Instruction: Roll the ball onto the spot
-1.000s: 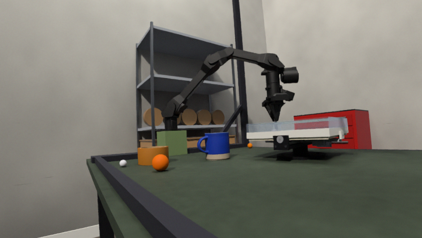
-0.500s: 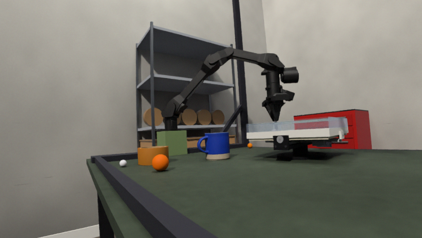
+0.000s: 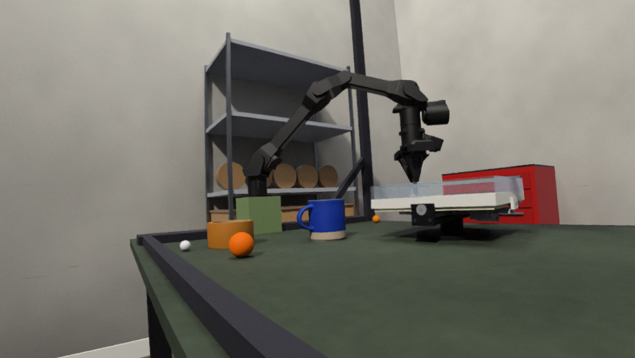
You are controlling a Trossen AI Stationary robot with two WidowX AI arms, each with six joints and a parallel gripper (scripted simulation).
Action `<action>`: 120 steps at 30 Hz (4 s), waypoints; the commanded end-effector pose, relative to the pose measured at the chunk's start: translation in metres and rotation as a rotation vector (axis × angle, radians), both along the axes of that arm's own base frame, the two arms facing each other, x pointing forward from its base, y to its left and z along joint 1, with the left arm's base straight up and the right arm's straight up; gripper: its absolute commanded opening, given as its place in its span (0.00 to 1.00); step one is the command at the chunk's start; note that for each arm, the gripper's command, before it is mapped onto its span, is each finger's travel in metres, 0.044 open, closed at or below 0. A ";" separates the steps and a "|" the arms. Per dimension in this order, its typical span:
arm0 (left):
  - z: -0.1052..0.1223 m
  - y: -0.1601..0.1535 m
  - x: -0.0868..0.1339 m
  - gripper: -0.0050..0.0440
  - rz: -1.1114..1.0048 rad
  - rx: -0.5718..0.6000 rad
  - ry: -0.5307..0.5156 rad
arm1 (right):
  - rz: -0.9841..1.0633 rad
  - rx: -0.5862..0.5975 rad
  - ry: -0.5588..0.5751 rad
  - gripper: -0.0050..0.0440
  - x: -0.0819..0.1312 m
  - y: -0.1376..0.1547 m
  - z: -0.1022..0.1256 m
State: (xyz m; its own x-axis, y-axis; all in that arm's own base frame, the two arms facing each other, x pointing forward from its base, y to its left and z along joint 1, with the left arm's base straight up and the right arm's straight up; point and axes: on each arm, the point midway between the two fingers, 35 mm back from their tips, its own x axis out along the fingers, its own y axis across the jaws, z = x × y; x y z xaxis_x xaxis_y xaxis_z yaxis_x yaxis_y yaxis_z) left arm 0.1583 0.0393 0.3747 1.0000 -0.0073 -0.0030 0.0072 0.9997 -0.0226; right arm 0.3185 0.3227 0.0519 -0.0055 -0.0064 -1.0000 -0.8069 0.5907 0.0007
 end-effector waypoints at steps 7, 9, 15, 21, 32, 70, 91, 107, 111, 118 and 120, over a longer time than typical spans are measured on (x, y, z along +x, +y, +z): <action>0.006 -0.001 0.000 0.92 0.000 0.023 -0.003 | 0.003 0.037 -0.033 0.00 0.006 0.006 0.018; 0.006 -0.001 0.000 0.92 0.000 0.023 -0.003 | 0.005 0.023 -0.019 0.00 0.000 0.005 0.008; 0.006 -0.001 0.000 0.92 0.000 0.023 -0.003 | 0.004 0.038 -0.034 0.00 0.004 0.008 0.014; 0.006 -0.001 0.000 0.92 0.000 0.023 -0.003 | 0.003 0.038 -0.034 0.00 0.005 0.008 0.015; 0.006 -0.001 0.000 0.92 0.000 0.023 -0.003 | 0.003 0.038 -0.034 0.00 0.005 0.008 0.016; 0.006 -0.001 0.000 0.92 0.000 0.023 -0.003 | 0.003 0.041 -0.037 0.00 0.000 0.004 0.019; 0.006 -0.001 0.000 0.92 0.000 0.023 -0.003 | 0.006 0.038 -0.033 0.00 0.004 0.008 0.015; 0.006 -0.001 0.000 0.92 0.000 0.023 -0.003 | 0.004 0.043 -0.038 0.00 0.005 0.007 0.020; 0.006 -0.001 0.000 0.92 0.000 0.023 -0.003 | 0.003 0.041 -0.036 0.00 0.005 0.007 0.018; 0.006 -0.001 0.000 0.92 0.000 0.023 -0.003 | 0.002 0.039 -0.035 0.00 0.006 0.007 0.018; 0.006 -0.001 0.000 0.92 0.000 0.023 -0.003 | 0.002 0.039 -0.035 0.00 0.006 0.007 0.018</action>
